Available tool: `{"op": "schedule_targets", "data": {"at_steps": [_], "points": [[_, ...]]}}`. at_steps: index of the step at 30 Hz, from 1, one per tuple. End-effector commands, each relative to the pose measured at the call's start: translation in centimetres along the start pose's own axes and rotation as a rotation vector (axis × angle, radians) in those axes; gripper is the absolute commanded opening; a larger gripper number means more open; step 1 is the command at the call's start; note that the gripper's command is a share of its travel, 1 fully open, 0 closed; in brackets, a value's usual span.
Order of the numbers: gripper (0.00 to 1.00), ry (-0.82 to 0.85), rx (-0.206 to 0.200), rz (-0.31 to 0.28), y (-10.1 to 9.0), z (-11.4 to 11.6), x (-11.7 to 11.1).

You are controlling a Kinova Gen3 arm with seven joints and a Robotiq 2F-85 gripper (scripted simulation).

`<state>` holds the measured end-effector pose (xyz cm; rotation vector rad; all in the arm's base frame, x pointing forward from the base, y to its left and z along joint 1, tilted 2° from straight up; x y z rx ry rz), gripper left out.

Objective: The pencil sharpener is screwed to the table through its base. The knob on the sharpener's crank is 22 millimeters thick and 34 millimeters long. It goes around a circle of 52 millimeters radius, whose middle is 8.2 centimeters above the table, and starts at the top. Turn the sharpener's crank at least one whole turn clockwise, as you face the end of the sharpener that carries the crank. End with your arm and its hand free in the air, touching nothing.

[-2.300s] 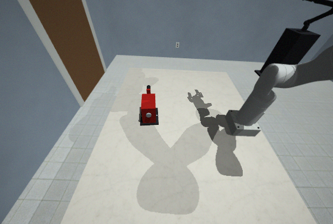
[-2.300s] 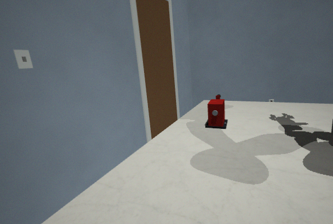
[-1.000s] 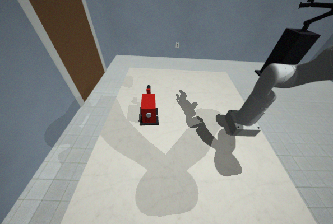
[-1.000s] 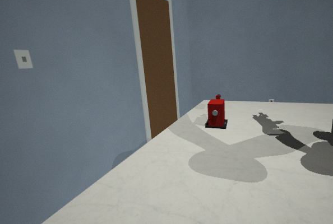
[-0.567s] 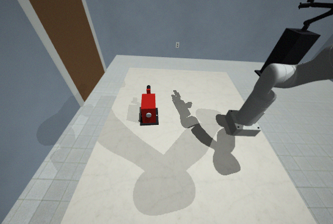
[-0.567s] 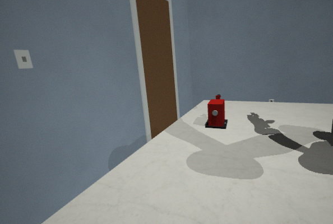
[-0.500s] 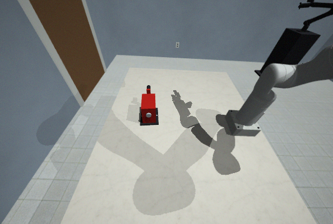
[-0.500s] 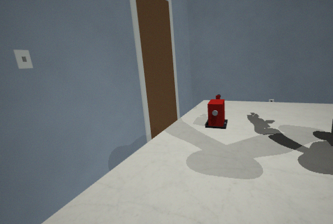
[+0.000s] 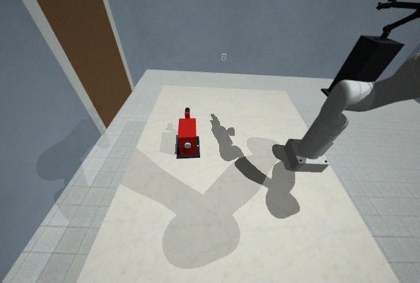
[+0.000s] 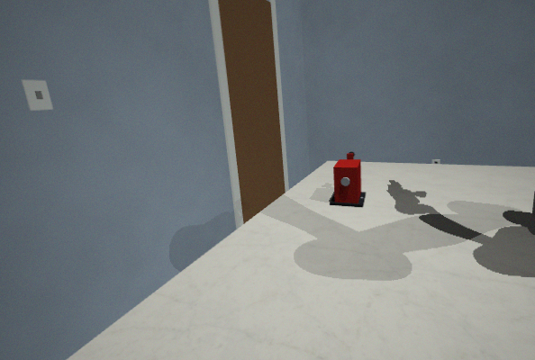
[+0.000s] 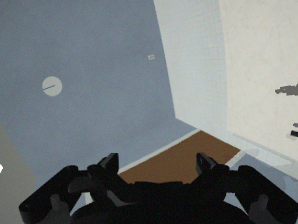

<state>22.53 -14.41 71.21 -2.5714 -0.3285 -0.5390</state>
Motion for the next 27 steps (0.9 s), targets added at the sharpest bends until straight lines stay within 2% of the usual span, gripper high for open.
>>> {"op": "schedule_targets", "data": {"at_steps": [1, 7, 8, 16, 17, 25, 26, 27], "points": [[1.00, -0.066, 0.009, 0.002, 0.9, 0.6, 1.3], [1.00, -0.061, 0.012, 0.002, 0.9, 0.7, 1.1], [1.00, -0.133, 0.033, 0.002, 1.8, 1.9, 2.6], [1.00, -0.126, 0.036, 0.002, 1.9, 1.9, 2.4], [1.00, -0.197, 0.058, 0.002, 2.8, 3.1, 3.8], [1.00, -0.191, 0.061, 0.002, 2.9, 3.2, 3.6], [1.00, -0.261, 0.084, 0.001, 3.9, 4.5, 4.9], [1.00, -0.259, 0.085, 0.001, 3.9, 4.5, 4.9]]}}
Point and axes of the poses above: the point where the finger pads meet when closed, its own y axis out along the fingers, its own z axis across the jaws, x = y × z, the point moved 7 cm from there along -y, back along the fingers, and after that the axes turned 6 degrees about y, right-handed, at the moved point
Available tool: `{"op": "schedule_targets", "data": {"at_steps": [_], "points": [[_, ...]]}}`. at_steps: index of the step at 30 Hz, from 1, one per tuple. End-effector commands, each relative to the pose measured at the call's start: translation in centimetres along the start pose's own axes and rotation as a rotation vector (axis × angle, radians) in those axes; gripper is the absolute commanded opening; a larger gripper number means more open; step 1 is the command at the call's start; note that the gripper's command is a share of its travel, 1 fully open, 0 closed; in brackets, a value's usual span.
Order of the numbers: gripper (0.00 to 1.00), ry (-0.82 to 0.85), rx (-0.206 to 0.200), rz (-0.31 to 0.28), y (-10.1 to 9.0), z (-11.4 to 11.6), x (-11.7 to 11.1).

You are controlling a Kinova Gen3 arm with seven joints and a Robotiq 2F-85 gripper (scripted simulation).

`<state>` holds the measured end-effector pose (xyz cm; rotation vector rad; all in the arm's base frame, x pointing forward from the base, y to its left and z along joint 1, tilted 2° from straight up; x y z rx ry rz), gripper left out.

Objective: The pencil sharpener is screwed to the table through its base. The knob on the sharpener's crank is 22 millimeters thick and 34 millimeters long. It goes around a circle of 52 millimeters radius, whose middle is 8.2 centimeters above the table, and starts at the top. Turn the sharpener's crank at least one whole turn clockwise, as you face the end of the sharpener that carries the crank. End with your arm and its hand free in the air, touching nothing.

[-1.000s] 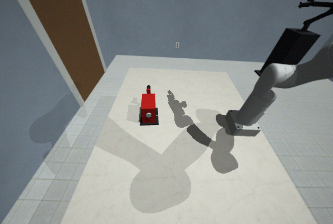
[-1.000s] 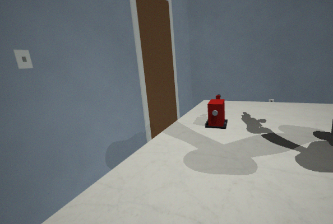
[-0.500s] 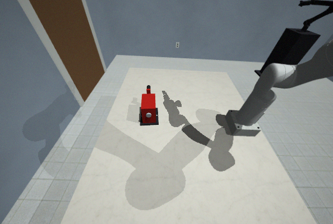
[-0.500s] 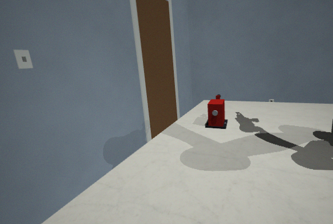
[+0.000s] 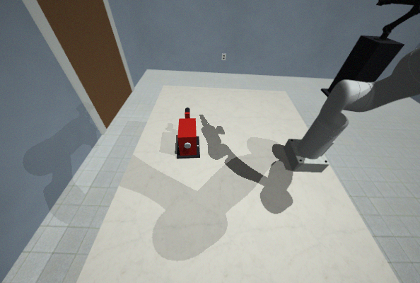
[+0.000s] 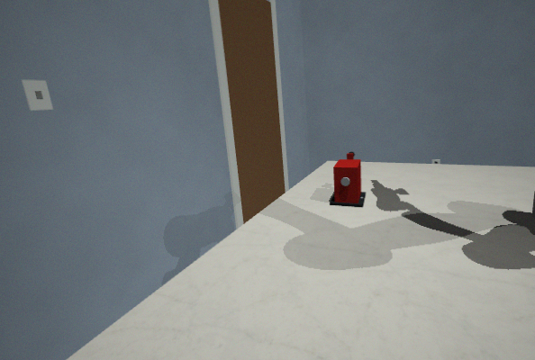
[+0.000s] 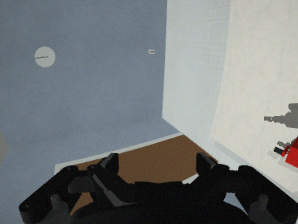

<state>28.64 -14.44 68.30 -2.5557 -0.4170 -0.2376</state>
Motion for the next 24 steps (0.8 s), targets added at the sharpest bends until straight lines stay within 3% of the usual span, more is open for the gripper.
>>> {"op": "schedule_targets", "data": {"at_steps": [1, 8, 9, 18, 19, 24], "points": [[1.00, -0.036, 0.006, 0.003, 0.8, 0.1, 0.6], [1.00, -0.034, 0.007, 0.003, 0.8, 0.1, 0.6], [1.00, -0.103, 0.031, 0.002, 1.9, 1.0, 2.1], [1.00, -0.097, 0.033, 0.002, 2.0, 1.1, 1.9], [1.00, -0.164, 0.059, 0.001, 3.1, 2.0, 3.3], [1.00, -0.158, 0.061, 0.000, 3.2, 2.1, 3.1]]}}
Point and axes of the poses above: the point where the finger pads meet when closed, its own y axis out along the fingers, its own z axis across the jaws, x = y × z, the point moved 7 cm from there along -y, back along the fingers, and after that the axes turned 6 degrees about y, right-handed, at the moved point
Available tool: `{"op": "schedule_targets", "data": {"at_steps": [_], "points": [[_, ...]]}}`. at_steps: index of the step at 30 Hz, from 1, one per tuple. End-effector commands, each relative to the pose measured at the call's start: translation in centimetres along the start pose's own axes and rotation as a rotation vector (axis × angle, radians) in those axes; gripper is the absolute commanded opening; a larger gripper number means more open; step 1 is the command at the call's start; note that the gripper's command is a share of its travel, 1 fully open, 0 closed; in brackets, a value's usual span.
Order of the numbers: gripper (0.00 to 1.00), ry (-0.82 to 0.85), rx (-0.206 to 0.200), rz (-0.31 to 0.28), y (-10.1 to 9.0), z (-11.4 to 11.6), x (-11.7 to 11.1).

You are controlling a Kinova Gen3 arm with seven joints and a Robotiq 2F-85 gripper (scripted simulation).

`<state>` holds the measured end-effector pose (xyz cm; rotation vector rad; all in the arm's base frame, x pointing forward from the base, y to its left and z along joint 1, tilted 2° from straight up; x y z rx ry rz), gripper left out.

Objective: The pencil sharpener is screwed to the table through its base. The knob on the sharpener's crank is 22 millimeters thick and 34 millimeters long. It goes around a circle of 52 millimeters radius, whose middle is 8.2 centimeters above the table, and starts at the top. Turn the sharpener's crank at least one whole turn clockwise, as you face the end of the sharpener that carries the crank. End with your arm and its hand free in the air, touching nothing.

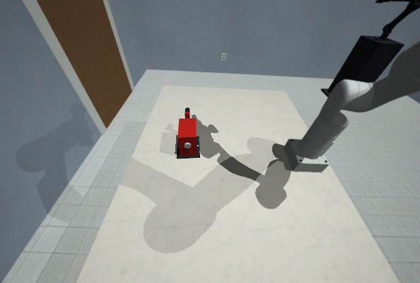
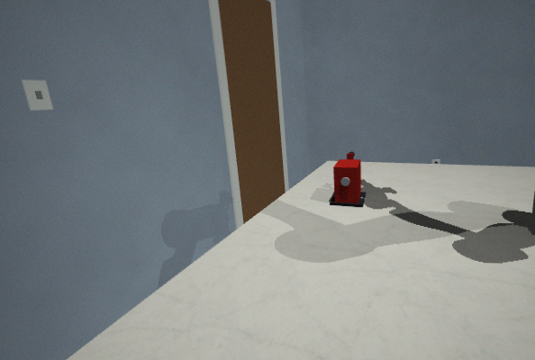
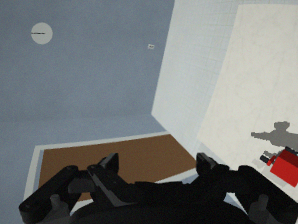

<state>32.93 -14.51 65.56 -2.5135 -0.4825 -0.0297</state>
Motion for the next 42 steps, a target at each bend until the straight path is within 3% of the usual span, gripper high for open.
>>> {"op": "schedule_targets", "data": {"at_steps": [1, 5, 6, 16, 17, 27, 28, 39, 40, 42], "points": [[1.00, -0.005, -0.007, 0.008, 0.3, -0.5, -0.3], [1.00, -0.005, -0.007, 0.008, 0.3, -0.5, -0.3], [1.00, -0.070, 0.020, 0.006, 1.5, 0.2, 1.1], [1.00, -0.064, 0.022, 0.006, 1.6, 0.3, 1.0], [1.00, -0.128, 0.049, 0.003, 2.8, 1.0, 2.3], [1.00, -0.123, 0.051, 0.003, 2.9, 1.1, 2.2], [1.00, -0.184, 0.080, -0.001, 4.2, 1.9, 3.5], [1.00, -0.179, 0.082, -0.001, 4.2, 2.0, 3.3], [1.00, -0.239, 0.111, -0.005, 5.5, 2.8, 4.5], [1.00, -0.236, 0.112, -0.006, 5.5, 2.9, 4.4]]}}
Point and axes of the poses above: the point where the finger pads meet when closed, its own y axis out along the fingers, its own z axis across the jaws, x = y × z, the point moved 7 cm from there along -y, back along the fingers, and after that the axes turned 6 degrees about y, right-handed, at the moved point
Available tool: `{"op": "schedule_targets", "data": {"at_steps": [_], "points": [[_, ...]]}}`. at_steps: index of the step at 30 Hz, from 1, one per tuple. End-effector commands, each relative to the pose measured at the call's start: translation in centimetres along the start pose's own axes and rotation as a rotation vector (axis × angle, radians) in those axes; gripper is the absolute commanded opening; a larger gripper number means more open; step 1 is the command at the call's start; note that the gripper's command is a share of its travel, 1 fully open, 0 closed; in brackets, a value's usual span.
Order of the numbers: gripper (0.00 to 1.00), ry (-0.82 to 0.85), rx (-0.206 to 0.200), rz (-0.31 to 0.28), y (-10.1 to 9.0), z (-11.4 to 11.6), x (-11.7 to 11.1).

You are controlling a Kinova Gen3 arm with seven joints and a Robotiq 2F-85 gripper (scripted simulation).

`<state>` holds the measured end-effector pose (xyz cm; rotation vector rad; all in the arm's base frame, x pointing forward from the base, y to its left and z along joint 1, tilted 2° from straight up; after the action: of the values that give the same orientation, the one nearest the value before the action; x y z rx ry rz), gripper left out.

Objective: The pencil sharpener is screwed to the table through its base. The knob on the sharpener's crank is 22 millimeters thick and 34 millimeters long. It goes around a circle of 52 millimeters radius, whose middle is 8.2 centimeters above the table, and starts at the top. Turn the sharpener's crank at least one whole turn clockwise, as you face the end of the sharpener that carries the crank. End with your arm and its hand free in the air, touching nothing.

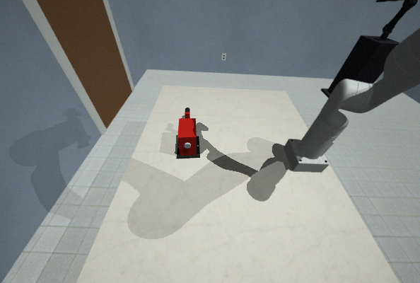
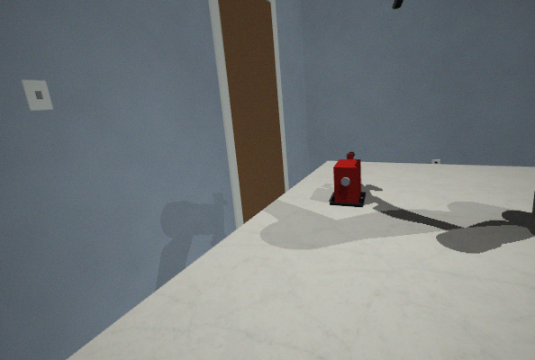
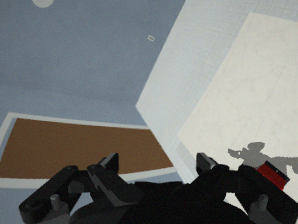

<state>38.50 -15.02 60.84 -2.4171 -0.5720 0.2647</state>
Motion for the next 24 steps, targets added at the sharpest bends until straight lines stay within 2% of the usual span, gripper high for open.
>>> {"op": "schedule_targets", "data": {"at_steps": [1, 9, 10, 21, 22, 24], "points": [[1.00, -0.014, 0.003, 0.007, 0.7, -0.4, -0.1], [1.00, -0.013, 0.004, 0.007, 0.7, -0.4, -0.1], [1.00, -0.071, 0.033, 0.002, 2.0, 0.1, 1.1], [1.00, -0.067, 0.035, 0.001, 2.1, 0.2, 1.0], [1.00, -0.123, 0.065, -0.005, 3.5, 0.7, 2.1], [1.00, -0.123, 0.065, -0.005, 3.5, 0.7, 2.1]]}}
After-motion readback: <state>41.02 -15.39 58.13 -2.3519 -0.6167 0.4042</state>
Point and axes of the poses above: the point where the finger pads meet when closed, its own y axis out along the fingers, its own z axis across the jaws, x = y × z, the point moved 7 cm from there along -y, back along the fingers, and after that the axes turned 6 degrees about y, right-handed, at the moved point
